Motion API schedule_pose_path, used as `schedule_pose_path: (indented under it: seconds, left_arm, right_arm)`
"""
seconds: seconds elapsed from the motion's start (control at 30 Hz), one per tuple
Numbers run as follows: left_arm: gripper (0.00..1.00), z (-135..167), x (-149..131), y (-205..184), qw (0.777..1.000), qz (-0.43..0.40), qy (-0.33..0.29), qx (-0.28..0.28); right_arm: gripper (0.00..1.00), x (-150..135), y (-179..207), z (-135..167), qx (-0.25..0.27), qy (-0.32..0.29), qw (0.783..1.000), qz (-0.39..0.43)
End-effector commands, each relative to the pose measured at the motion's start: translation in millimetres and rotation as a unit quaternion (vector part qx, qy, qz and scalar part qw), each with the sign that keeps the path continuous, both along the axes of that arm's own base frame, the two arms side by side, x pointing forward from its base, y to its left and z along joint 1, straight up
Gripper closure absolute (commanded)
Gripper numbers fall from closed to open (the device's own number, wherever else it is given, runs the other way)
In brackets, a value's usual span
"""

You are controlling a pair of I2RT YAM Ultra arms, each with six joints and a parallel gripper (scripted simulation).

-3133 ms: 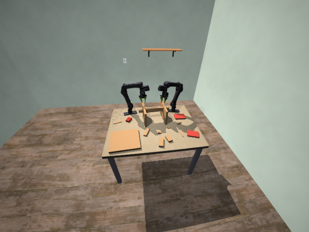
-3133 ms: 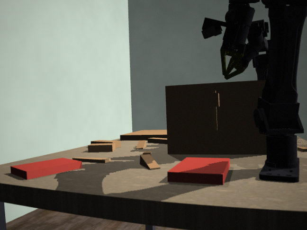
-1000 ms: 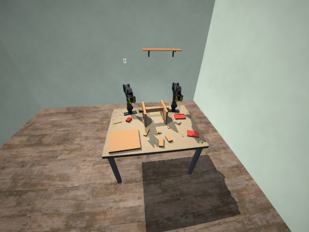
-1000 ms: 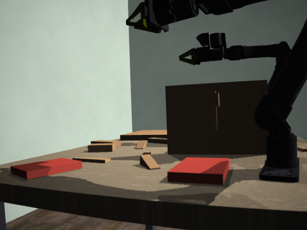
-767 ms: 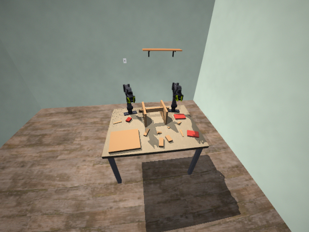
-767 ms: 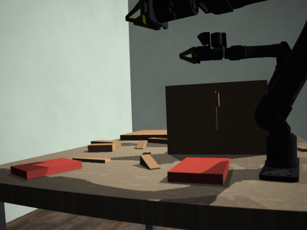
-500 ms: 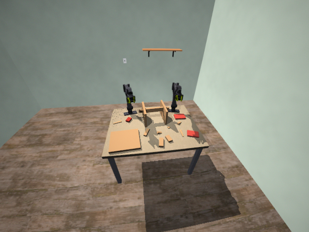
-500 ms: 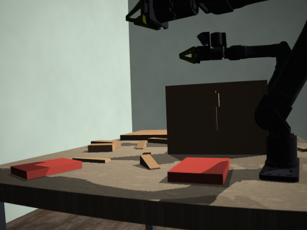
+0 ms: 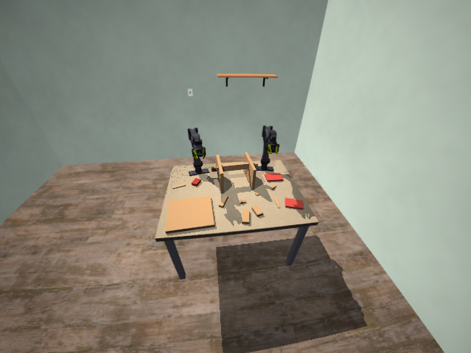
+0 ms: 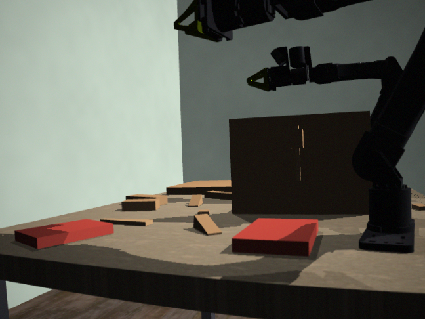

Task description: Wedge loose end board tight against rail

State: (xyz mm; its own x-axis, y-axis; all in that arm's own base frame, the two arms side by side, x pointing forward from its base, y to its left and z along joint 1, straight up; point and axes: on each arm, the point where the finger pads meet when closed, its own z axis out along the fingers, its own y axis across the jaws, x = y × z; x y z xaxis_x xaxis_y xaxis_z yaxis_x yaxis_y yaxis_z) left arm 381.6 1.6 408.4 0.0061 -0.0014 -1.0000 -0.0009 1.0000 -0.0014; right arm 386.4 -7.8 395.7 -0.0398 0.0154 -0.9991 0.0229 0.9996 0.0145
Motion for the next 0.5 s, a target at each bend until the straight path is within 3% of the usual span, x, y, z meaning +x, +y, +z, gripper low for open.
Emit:
schedule_pose_path:
  seconds: [0.0,0.37,0.47]
  left_arm:
    - [0.61,22,-1,-1,1.000,0.000,-0.023,0.002]
    - [0.61,22,-1,-1,1.000,0.000,-0.023,0.002]
    - [0.61,22,-1,-1,1.000,0.000,-0.023,0.002]
  right_arm:
    - [0.57,3,-14,-9,0.017,0.029,0.999,-0.017]
    - [0.57,9,-66,-67,0.068,0.129,0.985,-0.088]
    - [0.57,7,-70,-71,0.073,0.136,0.984,-0.095]
